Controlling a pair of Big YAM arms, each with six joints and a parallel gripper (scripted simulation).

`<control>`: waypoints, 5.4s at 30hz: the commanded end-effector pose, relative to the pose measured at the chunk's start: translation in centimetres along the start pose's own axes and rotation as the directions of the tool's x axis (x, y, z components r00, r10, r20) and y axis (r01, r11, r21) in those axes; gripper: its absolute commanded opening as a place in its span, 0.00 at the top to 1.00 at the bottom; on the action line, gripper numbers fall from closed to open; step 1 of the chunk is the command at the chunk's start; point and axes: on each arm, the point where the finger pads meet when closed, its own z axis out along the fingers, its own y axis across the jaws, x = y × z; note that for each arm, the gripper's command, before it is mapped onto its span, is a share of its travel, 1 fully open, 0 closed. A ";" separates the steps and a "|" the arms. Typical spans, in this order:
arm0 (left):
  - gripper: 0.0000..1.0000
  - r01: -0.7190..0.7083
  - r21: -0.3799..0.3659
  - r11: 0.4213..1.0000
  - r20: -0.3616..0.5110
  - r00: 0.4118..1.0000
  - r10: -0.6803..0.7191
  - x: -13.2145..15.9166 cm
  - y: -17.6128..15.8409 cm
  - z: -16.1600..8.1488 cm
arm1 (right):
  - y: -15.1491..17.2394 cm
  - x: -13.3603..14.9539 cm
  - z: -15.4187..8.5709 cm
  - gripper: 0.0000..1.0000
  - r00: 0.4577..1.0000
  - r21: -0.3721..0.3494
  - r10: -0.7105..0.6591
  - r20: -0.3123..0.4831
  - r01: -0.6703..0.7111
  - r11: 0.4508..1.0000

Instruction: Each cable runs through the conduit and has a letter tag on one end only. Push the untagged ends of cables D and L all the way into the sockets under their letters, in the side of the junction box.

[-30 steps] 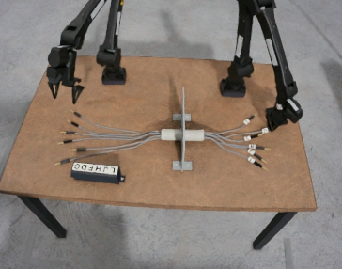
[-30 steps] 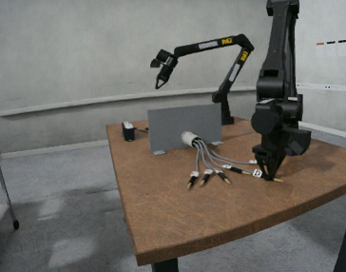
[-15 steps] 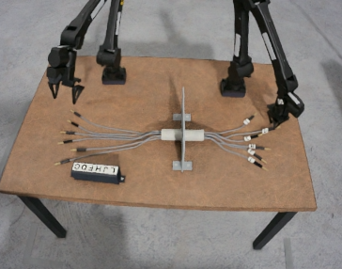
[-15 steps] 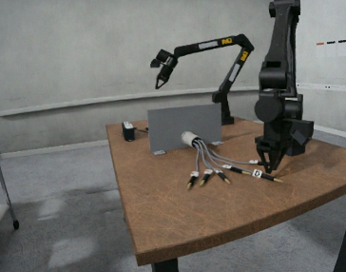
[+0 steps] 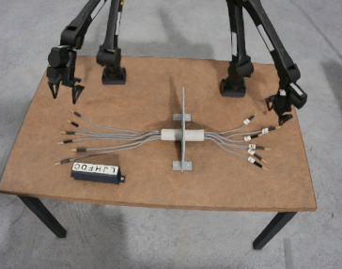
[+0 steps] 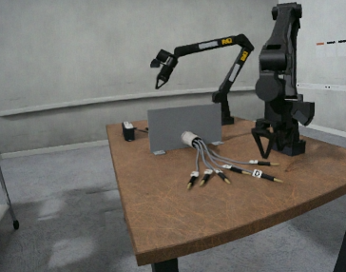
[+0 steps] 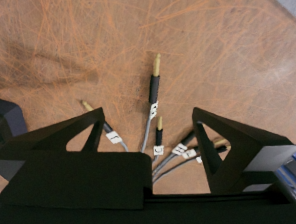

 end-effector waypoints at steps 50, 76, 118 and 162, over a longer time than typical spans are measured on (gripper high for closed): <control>0.65 -0.835 0.048 0.547 -0.008 0.548 0.837 16.2 -17.1 3.9 | 5.5 4.0 19.5 0.65 0.343 0.494 0.920 -0.191 -0.776 0.392; 0.65 -0.835 0.038 0.549 -0.017 0.549 0.836 15.7 -18.2 6.1 | 6.9 4.1 22.6 0.65 0.345 0.490 0.911 -0.228 -0.768 0.413; 0.94 -0.835 0.028 0.549 -0.026 0.549 0.836 16.0 -16.4 7.1 | 6.5 1.6 17.5 0.94 0.343 0.476 0.914 -0.218 -0.780 0.407; 0.94 -0.835 0.028 0.549 -0.026 0.549 0.836 16.0 -16.4 7.1 | 9.5 6.2 20.3 0.94 0.753 0.238 0.407 -0.517 -0.330 0.913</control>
